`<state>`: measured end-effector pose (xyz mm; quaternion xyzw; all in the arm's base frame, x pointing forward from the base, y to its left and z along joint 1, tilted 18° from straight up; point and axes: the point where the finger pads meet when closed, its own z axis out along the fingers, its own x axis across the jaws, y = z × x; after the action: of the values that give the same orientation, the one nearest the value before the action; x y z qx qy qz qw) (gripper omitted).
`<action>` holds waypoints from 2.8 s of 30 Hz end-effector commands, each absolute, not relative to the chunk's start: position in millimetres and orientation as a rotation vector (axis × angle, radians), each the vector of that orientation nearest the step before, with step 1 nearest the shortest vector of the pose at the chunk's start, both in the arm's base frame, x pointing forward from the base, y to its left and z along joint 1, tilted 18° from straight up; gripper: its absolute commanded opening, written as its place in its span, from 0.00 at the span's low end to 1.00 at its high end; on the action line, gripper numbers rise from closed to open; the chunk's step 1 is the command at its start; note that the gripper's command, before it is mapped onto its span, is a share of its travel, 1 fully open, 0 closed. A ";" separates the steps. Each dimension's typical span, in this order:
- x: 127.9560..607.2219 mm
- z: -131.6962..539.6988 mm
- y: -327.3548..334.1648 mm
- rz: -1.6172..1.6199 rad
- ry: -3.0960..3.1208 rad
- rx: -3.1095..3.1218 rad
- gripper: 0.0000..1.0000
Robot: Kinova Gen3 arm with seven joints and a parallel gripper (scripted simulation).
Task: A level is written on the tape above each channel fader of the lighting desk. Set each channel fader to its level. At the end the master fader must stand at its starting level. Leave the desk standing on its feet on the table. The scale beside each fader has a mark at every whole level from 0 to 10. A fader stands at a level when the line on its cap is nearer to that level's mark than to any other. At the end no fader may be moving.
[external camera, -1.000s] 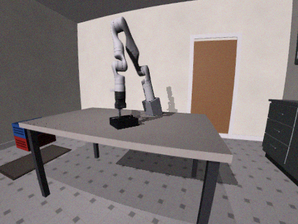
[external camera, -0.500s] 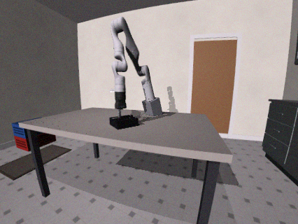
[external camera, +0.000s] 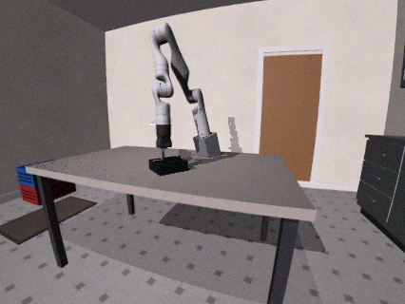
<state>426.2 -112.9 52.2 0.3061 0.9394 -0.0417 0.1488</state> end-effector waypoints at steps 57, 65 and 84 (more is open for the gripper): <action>437.3 53.0 -98.0 -0.119 2.699 0.878 0.00; 437.2 53.0 -98.1 -0.119 2.699 0.878 0.00; 433.7 52.9 -102.9 -0.119 2.699 0.878 0.00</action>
<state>433.4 -102.7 52.2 0.3054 0.9396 -0.0417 0.1487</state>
